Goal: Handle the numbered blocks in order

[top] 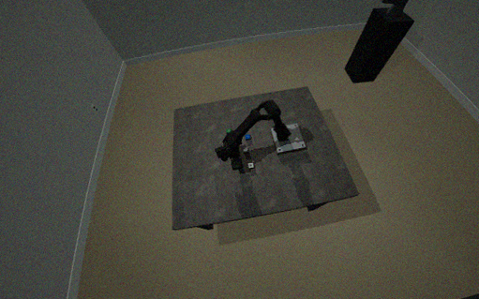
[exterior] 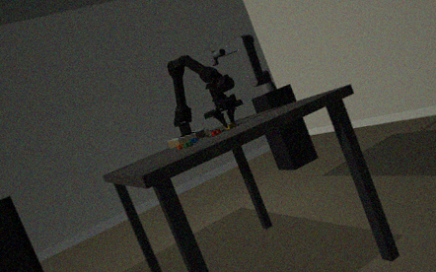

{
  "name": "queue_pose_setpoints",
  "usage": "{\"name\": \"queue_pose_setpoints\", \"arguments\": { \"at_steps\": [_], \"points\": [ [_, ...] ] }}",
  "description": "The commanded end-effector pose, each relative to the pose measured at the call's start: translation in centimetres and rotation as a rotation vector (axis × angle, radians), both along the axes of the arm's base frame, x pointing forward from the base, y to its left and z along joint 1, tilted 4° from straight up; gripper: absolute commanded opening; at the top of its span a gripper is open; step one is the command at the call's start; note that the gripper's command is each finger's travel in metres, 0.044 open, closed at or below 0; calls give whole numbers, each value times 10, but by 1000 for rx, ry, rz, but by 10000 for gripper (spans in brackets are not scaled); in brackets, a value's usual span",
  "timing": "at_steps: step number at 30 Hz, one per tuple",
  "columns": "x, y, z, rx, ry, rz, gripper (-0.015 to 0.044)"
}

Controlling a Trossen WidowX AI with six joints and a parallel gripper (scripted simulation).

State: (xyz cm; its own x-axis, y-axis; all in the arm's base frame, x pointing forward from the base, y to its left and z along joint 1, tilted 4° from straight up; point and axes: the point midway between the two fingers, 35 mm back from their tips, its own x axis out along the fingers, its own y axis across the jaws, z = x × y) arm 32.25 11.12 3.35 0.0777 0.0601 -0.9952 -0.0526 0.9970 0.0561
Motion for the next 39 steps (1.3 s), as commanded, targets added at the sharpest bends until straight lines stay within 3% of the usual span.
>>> {"name": "queue_pose_setpoints", "arguments": {
  "at_steps": [1,10,22,29,33,39],
  "points": [
    [0,-1,-1,-4,-1,-4,172],
    [0,-1,-1,-4,-1,-4,400],
    [-3,-3,35,-4,-1,-4,400],
    [-8,-7,113,-5,-2,-4,216],
    [-9,-7,116,-5,-1,-4,120],
    [-9,-7,116,-5,-1,-4,120]
  ]
}}
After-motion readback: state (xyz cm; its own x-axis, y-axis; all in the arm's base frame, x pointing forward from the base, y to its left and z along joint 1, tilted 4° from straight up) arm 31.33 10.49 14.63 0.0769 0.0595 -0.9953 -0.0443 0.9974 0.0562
